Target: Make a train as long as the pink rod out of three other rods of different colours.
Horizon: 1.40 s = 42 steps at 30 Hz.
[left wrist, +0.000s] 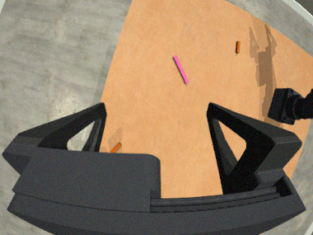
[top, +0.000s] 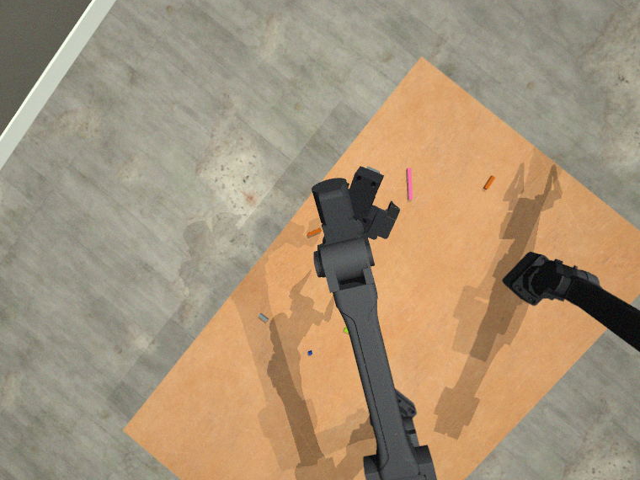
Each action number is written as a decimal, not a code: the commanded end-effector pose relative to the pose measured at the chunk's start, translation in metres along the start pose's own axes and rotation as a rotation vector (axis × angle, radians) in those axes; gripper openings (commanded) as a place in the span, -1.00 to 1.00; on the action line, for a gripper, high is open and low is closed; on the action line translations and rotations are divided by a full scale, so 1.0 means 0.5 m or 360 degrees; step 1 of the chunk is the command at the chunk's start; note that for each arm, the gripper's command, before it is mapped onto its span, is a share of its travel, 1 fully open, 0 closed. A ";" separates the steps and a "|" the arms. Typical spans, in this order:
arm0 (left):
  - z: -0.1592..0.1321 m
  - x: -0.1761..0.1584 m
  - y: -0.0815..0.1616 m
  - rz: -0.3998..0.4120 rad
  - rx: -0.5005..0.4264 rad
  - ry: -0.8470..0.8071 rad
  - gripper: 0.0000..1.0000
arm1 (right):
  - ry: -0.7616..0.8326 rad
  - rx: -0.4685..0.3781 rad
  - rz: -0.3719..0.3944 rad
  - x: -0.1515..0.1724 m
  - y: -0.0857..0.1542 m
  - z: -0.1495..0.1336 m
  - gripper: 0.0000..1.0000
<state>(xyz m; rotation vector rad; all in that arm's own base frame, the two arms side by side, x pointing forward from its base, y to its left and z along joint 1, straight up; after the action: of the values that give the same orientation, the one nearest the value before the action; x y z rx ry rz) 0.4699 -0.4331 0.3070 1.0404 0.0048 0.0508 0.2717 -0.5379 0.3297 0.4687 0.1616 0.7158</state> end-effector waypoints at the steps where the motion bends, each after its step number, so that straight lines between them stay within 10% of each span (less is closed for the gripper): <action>1: 0.026 0.008 0.032 0.0046 -0.0045 -0.0026 1.00 | -0.0237 -0.0293 -0.0256 -0.111 0.125 0.092 1.00; 18: 0.026 0.008 0.032 0.0046 -0.0045 -0.0026 1.00 | -0.0610 -0.0845 -0.0925 -0.337 0.447 0.143 1.00; 33: 0.029 0.008 0.029 0.0045 -0.0045 -0.0024 1.00 | -0.0632 -0.0888 -0.0967 -0.348 0.471 0.144 1.00; 42: 0.121 -0.055 -0.099 -0.0040 0.0098 0.0142 1.00 | -0.0632 -0.0888 -0.0967 -0.348 0.471 0.144 1.00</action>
<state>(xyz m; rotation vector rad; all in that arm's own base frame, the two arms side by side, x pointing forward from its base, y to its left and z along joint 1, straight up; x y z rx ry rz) 0.4604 -0.4639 0.2980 1.0869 0.0409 0.0775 0.0316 -0.5303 0.4814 0.0616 -0.2473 0.0547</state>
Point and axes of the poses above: on each arm, the point where the finger pads meet when closed, its own y axis back along the fingers, its own x axis across the jaws, z = x × y, the point moved 2 cm from there along y, back along the fingers, and after that the axes turned 15 degrees about -y, right-handed, at the moved point
